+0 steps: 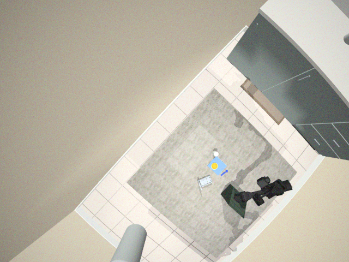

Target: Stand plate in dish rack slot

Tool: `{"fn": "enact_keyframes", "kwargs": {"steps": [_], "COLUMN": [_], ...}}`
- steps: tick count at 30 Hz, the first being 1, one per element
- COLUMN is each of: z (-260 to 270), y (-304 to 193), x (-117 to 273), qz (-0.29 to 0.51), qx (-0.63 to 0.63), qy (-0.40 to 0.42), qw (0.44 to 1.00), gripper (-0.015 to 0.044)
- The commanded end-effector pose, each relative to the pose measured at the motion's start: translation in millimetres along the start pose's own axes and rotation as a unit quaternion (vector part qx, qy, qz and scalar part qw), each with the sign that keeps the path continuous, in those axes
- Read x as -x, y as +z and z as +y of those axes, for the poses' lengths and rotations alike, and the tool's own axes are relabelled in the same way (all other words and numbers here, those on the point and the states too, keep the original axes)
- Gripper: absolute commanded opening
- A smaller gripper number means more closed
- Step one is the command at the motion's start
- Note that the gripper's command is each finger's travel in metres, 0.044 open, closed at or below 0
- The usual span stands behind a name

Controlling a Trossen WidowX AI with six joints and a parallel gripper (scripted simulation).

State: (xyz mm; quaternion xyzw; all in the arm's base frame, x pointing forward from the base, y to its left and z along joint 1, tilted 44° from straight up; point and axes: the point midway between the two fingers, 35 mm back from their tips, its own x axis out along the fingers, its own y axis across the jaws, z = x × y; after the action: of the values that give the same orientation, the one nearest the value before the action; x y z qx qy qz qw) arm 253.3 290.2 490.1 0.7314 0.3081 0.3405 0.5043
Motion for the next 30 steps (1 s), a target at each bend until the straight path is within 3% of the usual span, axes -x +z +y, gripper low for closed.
{"fn": "enact_keyframes", "kwargs": {"steps": [1,12,30], "z": [-27.0,-65.6,-147.7], "y": [29.5,88.2,192.0], "x": [-8.2,-11.2,10.9], "qz": [-0.048,-0.131,-0.261], "qx": [0.038,0.04,0.191], "qy": [-0.038,-0.089,-0.262], "qw": [0.997,0.987,0.909], "gripper": [0.04,0.04,0.04]}}
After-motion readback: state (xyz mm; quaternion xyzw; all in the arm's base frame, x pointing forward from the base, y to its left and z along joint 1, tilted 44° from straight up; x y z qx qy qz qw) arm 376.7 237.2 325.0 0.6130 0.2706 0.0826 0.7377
